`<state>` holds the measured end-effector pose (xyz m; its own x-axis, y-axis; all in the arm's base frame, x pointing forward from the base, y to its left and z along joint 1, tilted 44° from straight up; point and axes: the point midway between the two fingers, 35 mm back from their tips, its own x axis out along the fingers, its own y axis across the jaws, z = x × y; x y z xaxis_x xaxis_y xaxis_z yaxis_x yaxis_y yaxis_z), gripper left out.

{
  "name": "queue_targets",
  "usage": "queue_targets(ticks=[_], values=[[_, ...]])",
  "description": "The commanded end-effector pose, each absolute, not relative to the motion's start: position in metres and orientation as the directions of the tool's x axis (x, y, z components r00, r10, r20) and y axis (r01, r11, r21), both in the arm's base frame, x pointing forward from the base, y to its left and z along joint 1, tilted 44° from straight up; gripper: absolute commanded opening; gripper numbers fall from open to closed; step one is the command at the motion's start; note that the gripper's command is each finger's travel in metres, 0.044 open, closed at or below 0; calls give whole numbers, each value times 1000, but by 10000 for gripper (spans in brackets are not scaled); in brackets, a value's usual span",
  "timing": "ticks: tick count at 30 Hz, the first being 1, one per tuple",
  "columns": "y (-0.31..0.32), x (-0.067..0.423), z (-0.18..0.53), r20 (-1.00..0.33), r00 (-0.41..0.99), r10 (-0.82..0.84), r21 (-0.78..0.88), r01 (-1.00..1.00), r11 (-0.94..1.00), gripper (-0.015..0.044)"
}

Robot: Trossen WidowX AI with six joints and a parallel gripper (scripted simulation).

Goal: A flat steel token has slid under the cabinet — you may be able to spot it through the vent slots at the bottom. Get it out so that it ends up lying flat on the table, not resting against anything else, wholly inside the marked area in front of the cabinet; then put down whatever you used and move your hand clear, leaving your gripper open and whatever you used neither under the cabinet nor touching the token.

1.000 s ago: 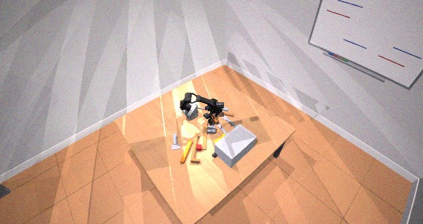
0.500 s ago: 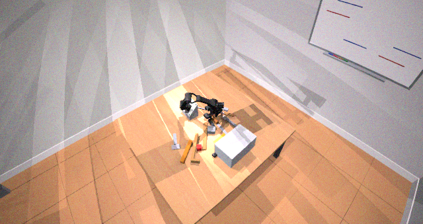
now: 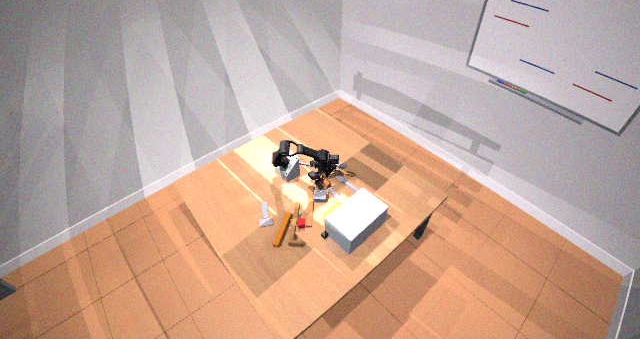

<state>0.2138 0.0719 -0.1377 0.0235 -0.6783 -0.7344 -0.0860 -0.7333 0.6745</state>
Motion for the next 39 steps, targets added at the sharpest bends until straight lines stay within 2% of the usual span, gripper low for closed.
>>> queue_targets(ticks=[1, 20, 39], values=[[67, 212, -139, -725, 17, -688, 685, -82, -724, 270], [67, 212, -139, -725, 17, -688, 685, -82, -724, 270], [72, 214, -138, -734, 23, -678, 675, -86, -733, 143]])
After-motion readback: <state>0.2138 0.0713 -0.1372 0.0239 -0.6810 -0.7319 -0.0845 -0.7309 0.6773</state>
